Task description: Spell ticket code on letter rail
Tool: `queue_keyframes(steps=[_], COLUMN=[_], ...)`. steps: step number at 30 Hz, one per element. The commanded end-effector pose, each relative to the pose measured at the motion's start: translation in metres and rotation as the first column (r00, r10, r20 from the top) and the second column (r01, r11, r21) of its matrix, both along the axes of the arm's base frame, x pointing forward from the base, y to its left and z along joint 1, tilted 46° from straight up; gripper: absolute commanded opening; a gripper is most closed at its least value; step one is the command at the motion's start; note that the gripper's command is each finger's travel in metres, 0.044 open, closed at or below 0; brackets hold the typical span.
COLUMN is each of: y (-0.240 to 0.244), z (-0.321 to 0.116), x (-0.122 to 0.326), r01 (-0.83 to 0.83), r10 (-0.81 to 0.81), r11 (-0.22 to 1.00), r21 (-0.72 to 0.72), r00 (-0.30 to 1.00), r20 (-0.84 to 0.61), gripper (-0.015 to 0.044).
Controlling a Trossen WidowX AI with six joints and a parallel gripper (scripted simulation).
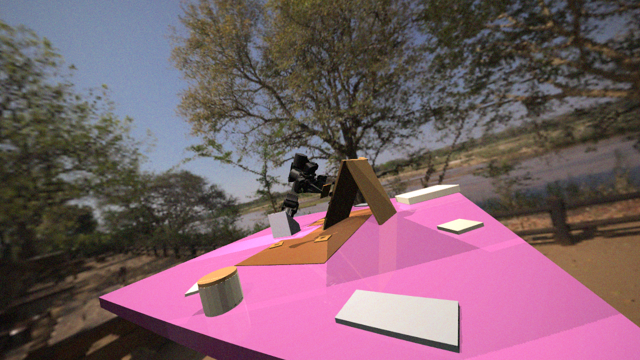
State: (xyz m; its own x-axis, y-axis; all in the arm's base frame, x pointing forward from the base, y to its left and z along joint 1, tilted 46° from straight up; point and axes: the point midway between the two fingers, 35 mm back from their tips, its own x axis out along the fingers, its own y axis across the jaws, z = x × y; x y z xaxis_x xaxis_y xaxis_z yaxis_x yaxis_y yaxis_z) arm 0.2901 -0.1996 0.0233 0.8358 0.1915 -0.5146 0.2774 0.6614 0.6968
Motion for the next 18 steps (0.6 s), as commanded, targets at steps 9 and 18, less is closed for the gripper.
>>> queue_keyframes(steps=[9, 18], y=[0.0034, 0.0064], z=[0.0052, 0.0084], x=[0.0018, 0.0031], r01=[0.003, 0.003], r10=[-0.003, -0.003], r11=[1.0, 1.0], r21=[-0.004, -0.003], r00=[1.0, 1.0], r20=[0.0, 0.0], gripper=[0.0, 0.0])
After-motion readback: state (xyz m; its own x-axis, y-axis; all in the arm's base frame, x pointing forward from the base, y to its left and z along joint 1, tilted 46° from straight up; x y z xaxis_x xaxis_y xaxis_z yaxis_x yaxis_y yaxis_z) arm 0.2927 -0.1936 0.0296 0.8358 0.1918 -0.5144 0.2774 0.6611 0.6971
